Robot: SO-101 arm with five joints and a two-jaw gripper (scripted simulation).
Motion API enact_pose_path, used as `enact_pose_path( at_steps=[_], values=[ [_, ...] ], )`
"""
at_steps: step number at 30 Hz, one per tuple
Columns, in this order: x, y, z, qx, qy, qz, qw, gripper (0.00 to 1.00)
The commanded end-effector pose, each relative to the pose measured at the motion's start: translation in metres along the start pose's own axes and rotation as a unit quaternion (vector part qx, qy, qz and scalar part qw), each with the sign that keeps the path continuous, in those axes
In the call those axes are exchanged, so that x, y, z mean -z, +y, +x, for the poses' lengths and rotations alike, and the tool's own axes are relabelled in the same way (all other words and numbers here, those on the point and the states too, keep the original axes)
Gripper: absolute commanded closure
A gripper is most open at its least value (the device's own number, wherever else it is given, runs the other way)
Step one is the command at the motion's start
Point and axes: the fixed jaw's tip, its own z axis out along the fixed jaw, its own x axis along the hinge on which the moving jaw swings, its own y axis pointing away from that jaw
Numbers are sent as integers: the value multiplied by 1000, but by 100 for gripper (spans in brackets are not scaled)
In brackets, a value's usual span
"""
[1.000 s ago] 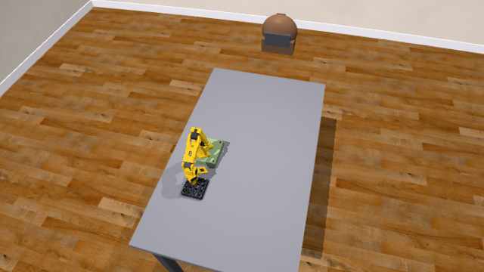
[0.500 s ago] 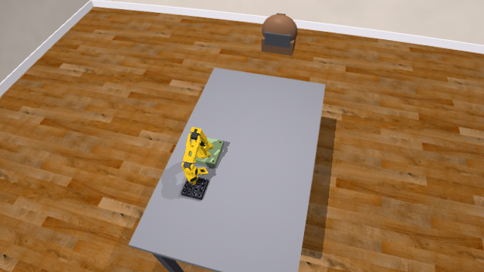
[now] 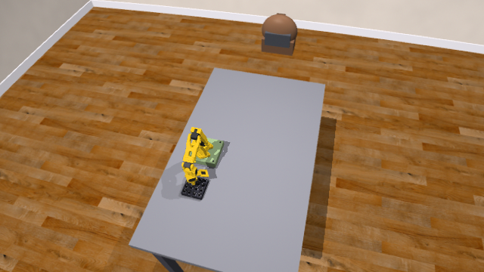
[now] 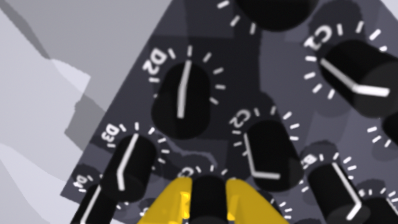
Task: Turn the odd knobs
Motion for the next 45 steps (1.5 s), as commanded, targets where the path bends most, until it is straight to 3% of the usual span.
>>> enact_pose_path(
  at_steps=[1,13,29,45],
  values=[
    [-2,1,-1,-35,-3,-5,999,99],
    [-2,1,-2,-122,-2,-6,993,99],
    [-2,1,-3,-242,-2,-6,970,99],
    [-2,0,-4,-366,-1,-6,930,99]
  ],
)
